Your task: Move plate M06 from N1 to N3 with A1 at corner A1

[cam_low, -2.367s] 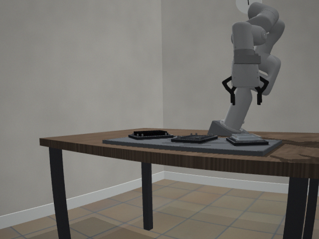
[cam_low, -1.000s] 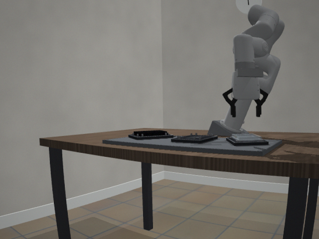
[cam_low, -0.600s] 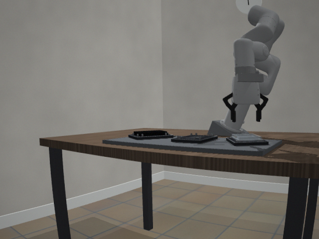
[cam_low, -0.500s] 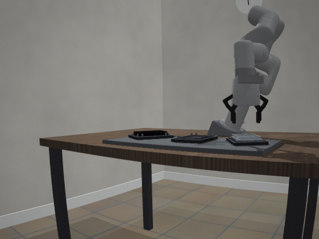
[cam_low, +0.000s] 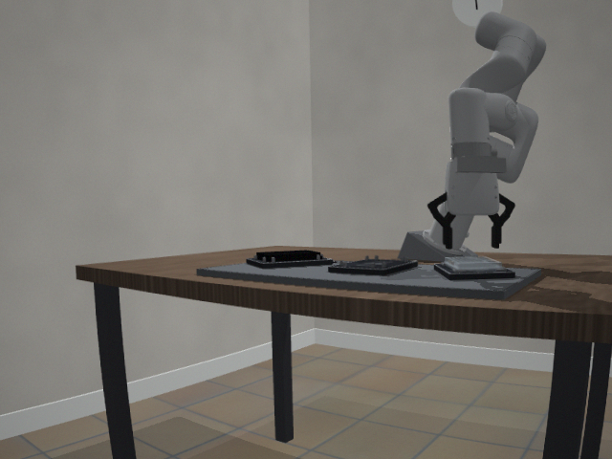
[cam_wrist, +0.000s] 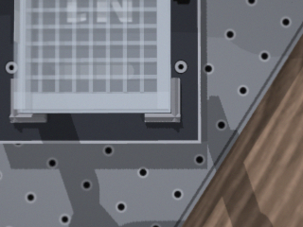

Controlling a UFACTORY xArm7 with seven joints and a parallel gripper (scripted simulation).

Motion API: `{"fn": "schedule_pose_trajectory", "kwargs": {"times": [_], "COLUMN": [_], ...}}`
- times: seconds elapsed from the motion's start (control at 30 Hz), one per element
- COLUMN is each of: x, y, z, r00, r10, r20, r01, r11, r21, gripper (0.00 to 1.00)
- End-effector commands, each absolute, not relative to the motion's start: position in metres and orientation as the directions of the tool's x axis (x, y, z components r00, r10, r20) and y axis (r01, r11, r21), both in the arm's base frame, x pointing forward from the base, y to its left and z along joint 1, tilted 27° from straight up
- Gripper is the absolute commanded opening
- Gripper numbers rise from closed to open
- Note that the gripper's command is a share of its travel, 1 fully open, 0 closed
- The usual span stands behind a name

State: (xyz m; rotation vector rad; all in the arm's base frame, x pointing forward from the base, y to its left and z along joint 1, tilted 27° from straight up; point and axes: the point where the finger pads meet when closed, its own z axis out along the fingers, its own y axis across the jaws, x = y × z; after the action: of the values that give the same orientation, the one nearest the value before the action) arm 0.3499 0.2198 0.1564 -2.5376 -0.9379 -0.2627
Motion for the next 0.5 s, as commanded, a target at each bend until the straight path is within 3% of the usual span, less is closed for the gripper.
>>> {"fn": "schedule_pose_trajectory", "kwargs": {"times": [0.0,0.47], "x": [0.3518,0.3518], "y": [0.2228,0.2234], "z": [0.1518,0.1507], "r00": [0.754,0.754], "r10": [0.574,0.574], "r20": [0.318,0.318], "r01": [0.655,0.655], "r11": [-0.685,-0.685], "r21": [-0.319,-0.319], "gripper": [1.0,1.0]}}
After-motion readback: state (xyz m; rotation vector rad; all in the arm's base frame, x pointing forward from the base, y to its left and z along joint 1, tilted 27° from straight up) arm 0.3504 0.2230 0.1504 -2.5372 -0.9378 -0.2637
